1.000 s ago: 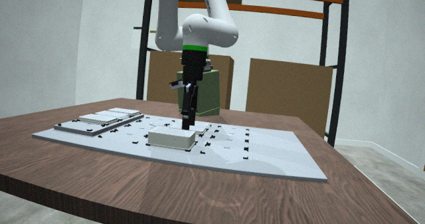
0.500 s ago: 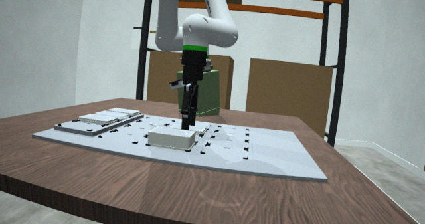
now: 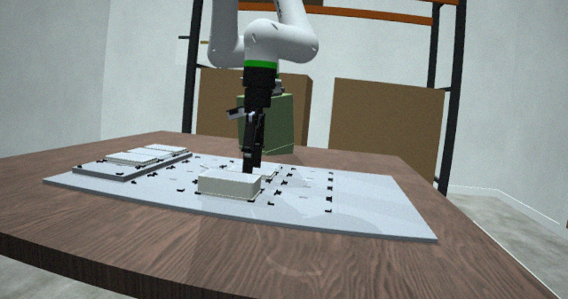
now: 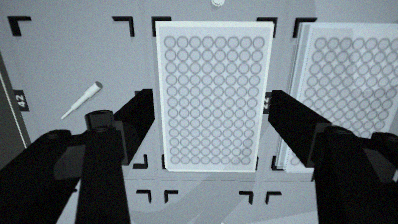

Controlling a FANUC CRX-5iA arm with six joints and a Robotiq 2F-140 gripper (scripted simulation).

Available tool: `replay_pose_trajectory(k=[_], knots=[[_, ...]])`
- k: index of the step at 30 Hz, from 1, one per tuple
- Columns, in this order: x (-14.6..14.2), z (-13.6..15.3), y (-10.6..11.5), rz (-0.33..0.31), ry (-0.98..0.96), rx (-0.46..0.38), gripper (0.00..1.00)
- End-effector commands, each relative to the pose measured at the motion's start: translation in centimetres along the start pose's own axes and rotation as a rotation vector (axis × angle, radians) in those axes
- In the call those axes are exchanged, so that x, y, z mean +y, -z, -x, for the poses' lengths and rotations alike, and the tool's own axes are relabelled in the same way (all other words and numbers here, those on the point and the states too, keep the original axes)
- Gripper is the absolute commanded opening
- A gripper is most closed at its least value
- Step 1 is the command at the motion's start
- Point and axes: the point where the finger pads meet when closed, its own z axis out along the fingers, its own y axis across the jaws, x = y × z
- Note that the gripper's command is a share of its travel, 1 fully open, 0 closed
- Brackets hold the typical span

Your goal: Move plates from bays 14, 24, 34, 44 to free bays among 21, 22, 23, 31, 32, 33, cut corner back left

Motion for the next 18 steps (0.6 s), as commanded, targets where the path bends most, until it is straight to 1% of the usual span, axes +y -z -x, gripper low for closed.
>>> replay_pose_trajectory(k=[1,18], knots=[[-0.1,0.0,0.2,-0.001,0.0,0.0,0.7],[-0.1,0.0,2.2,-0.001,0.0,0.0,0.7]])
